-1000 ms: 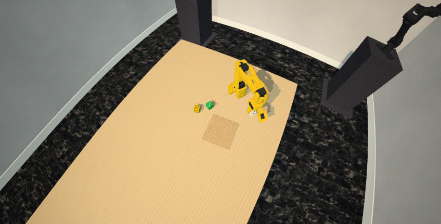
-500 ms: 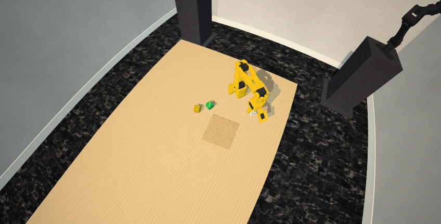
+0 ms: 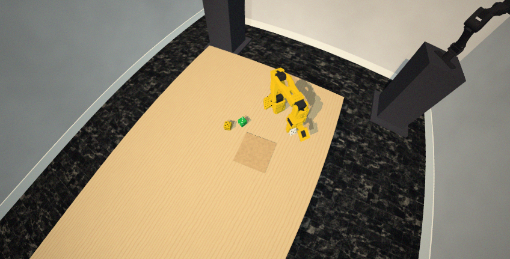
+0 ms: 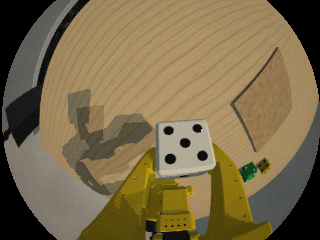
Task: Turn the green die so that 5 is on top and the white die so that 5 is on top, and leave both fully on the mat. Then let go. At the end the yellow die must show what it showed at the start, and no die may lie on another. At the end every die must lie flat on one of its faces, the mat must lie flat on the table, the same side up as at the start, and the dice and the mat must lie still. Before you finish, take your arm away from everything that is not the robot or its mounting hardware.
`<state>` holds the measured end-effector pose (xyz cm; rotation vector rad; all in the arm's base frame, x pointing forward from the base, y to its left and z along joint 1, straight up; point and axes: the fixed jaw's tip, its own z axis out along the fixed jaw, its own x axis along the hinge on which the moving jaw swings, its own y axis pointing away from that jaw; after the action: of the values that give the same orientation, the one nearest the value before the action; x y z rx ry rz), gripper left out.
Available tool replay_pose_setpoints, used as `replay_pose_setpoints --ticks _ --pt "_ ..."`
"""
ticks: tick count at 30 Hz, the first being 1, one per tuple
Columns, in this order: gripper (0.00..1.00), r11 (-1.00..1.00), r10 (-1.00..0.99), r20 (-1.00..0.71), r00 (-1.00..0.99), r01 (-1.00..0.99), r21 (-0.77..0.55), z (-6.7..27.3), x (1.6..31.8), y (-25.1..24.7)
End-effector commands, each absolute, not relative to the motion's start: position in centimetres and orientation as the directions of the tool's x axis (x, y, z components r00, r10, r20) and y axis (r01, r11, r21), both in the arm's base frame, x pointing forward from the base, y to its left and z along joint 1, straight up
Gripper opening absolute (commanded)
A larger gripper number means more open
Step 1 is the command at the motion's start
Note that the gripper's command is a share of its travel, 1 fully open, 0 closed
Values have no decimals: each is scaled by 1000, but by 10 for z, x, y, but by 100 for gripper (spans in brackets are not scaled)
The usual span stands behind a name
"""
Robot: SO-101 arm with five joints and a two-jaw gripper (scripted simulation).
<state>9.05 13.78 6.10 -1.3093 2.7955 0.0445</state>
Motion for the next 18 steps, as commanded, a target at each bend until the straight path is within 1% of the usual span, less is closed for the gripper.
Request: replay_pose_setpoints --ticks 1,4,12,18 --pt "0 642 -749 -199 -632 -766 14 66 97 146" --pt "0 642 -745 -223 -629 -766 15 66 98 147" --pt "0 642 -704 -381 -600 -767 22 66 105 153" --pt "0 641 -692 -413 -592 -767 23 66 107 155"
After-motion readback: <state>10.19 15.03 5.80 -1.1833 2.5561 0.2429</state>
